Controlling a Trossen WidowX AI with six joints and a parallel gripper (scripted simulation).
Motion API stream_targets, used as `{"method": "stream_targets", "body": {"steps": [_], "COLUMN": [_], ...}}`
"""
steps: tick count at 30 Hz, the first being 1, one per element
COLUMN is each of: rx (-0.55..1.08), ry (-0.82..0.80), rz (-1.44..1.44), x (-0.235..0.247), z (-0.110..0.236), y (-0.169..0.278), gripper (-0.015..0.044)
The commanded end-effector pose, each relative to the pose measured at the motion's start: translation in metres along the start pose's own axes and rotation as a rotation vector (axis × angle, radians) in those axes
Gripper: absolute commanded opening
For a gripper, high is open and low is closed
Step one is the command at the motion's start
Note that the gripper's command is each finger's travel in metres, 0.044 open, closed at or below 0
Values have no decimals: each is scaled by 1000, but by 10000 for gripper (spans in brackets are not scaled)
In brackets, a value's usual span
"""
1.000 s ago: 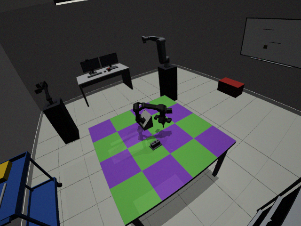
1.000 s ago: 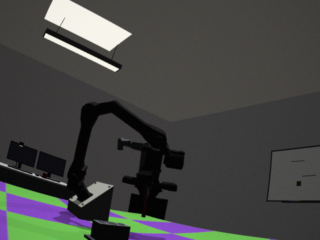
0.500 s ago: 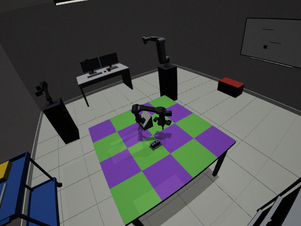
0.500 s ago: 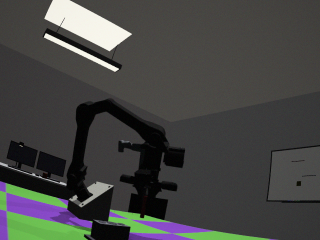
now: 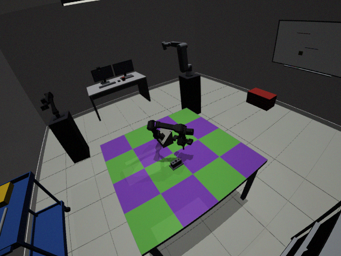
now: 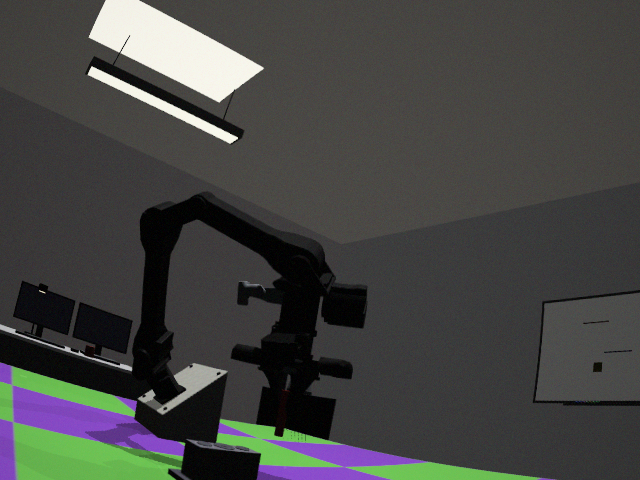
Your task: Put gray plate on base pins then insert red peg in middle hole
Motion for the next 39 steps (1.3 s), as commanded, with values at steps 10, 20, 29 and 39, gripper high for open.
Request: {"method": "stream_targets", "body": {"steps": [10, 20, 29, 39], "rx": [-4, -9, -15, -25], "ry": [-11, -10, -6, 1], "rz": [-2, -4, -7, -11], "x": [4, 5, 3, -2], "z": [4, 4, 3, 2], "y": [-41, -72, -99, -129], "gripper": [0, 0, 0, 0]}}
Point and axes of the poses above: the point midway between the two fingers, 35 mm back from their tips, its own z axis back along the fingers, its own x axis across the jaws, y = z × x, the point moved 10 cm from there along z, back along the fingers, and after that the axes turned 2 degrees about -z, right-handed, at the moved point
